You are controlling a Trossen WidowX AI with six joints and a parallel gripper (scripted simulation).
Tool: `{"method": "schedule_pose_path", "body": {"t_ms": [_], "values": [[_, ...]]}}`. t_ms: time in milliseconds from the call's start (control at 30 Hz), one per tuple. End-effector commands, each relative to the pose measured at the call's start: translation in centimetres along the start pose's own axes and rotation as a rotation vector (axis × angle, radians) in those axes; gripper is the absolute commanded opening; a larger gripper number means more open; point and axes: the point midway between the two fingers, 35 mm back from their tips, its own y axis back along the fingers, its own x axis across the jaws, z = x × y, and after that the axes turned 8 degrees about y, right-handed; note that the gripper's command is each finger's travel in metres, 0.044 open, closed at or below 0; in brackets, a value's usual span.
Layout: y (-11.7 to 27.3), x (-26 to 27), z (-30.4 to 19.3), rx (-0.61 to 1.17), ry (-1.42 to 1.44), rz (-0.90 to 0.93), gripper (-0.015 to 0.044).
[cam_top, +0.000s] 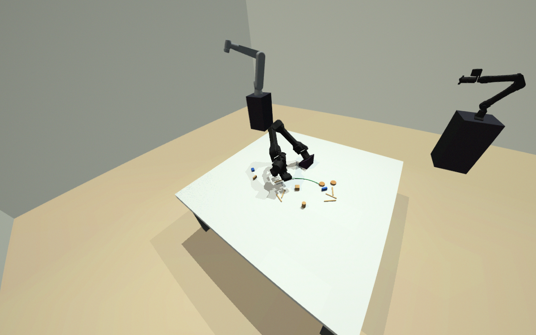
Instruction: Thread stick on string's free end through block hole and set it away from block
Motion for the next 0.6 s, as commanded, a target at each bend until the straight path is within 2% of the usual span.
{"method": "schedule_pose_path", "body": {"t_ms": [0,567], "values": [[0.8,0.2,0.2,-0.005,-0.007,0.009,0.0],[2.9,0.1,0.2,-0.004,-0.007,0.009,0.0]]}}
